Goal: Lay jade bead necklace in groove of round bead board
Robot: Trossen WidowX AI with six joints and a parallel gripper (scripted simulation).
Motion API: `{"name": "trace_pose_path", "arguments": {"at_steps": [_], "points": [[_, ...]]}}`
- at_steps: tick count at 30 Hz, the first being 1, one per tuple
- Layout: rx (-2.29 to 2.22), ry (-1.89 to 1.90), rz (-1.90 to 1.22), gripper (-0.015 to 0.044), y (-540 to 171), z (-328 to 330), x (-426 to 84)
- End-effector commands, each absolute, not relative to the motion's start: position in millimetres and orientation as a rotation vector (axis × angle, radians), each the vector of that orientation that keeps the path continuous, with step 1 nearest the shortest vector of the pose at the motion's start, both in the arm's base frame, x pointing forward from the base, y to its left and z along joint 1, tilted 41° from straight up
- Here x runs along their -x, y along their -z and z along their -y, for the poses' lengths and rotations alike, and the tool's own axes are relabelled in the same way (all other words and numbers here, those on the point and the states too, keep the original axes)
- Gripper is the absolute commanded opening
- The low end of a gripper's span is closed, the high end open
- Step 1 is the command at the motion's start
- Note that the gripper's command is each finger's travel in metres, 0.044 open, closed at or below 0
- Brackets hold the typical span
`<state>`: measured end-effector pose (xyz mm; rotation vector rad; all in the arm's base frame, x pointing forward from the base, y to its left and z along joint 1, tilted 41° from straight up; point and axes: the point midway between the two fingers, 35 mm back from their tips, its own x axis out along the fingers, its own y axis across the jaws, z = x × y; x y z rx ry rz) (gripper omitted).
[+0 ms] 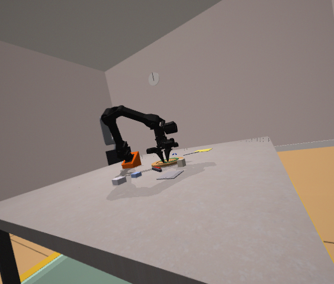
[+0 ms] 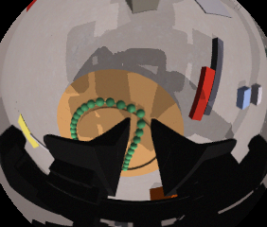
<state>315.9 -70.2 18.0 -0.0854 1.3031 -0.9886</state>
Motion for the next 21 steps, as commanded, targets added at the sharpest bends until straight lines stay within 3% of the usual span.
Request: {"name": "trace_pose_path", "arguments": {"at_steps": [1,3,21], "points": [[0.085,0.989,-1.303,0.0041,-18.2,70.0,-316.0],[0.085,0.989,-1.303,0.0000,-18.2,70.0,-316.0],[0.085,0.989,-1.303,0.0000,-18.2,70.0,-316.0]]}}
